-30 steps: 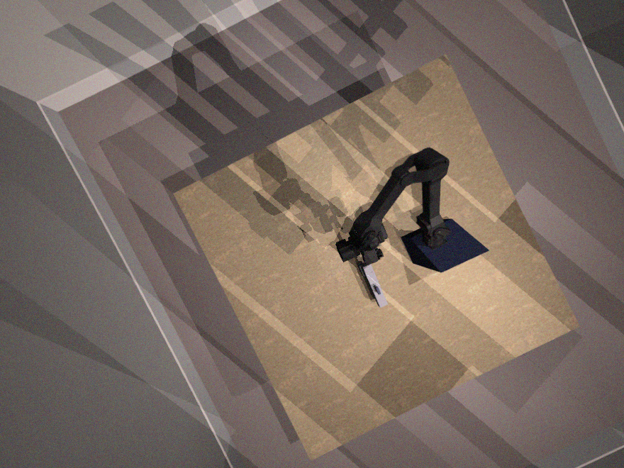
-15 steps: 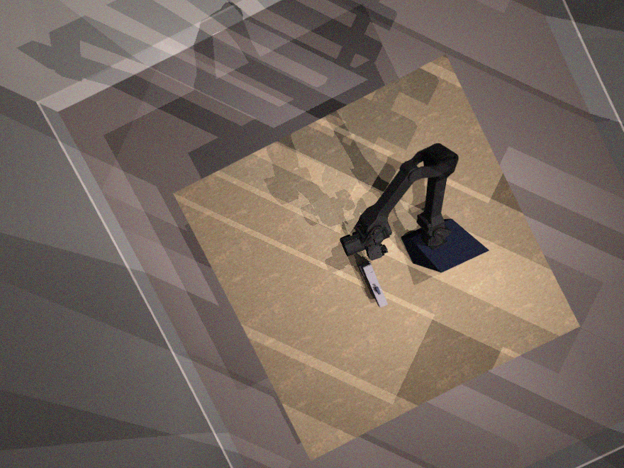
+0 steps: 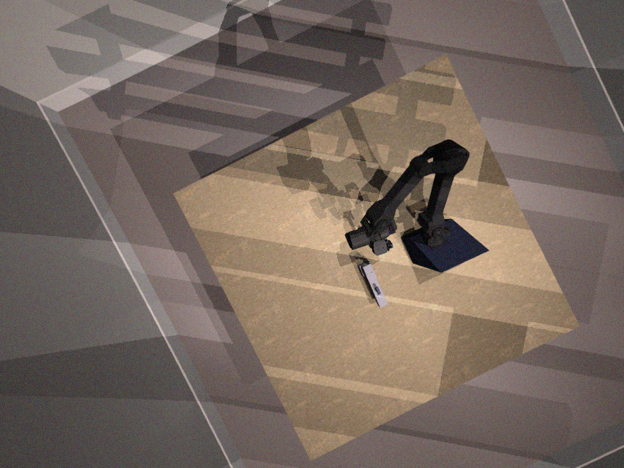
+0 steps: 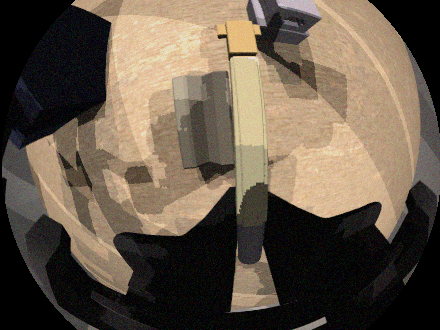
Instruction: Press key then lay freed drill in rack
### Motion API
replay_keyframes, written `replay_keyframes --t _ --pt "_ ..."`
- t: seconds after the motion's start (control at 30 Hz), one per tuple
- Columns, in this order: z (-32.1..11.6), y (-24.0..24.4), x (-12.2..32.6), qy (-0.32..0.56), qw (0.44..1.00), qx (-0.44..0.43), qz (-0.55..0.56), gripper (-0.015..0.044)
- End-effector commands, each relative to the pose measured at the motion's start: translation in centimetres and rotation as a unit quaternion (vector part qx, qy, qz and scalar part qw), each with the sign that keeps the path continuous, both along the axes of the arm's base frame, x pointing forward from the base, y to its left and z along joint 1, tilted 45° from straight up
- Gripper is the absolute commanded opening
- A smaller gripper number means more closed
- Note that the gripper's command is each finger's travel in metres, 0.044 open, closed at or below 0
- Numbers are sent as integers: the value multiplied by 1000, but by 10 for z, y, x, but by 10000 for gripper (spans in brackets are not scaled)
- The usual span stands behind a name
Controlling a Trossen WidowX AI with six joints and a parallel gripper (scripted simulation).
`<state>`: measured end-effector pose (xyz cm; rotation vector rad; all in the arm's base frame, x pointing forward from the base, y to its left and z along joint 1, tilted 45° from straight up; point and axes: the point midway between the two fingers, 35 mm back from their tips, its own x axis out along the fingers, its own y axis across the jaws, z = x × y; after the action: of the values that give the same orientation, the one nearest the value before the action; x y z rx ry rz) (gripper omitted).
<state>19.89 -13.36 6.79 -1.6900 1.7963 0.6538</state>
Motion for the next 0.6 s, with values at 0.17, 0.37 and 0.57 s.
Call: replay_keyframes --t 0.17,0.37,0.57 --pt "0 -2 -16 3 1000 0 2 0" --pt "-1 -3 -24 3 1000 0 2 0" --pt "-8 -12 -23 3 1000 0 2 0"
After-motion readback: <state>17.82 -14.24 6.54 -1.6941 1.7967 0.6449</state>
